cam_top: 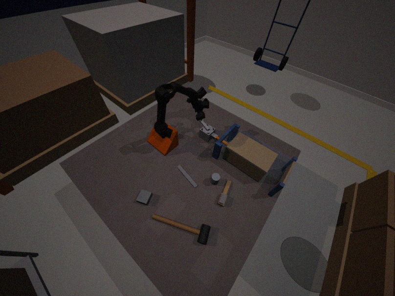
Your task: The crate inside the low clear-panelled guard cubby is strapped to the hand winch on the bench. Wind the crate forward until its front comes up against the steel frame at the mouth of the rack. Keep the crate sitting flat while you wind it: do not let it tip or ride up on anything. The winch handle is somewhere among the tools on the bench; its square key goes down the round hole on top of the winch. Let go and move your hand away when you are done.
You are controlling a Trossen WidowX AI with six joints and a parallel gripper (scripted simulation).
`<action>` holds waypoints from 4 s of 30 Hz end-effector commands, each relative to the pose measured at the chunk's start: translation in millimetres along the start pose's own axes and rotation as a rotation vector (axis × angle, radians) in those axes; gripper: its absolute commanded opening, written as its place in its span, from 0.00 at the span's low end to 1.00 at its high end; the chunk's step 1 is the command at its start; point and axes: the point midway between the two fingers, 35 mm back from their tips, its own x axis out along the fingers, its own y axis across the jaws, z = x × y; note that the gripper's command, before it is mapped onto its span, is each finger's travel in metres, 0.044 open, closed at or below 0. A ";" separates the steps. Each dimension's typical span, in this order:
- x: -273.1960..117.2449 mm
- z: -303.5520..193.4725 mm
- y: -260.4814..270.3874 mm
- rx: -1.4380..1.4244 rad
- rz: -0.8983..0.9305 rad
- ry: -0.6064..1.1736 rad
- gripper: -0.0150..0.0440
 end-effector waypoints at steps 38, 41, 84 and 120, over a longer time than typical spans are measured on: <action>-19.5 -48.0 -59.3 -0.014 -0.015 0.025 0.25; -20.0 -49.0 -63.5 -0.014 -0.016 0.025 0.25; -20.0 -46.8 -121.6 -0.014 -0.021 0.026 0.25; -9.4 -23.6 -163.7 -0.013 -0.026 0.026 0.25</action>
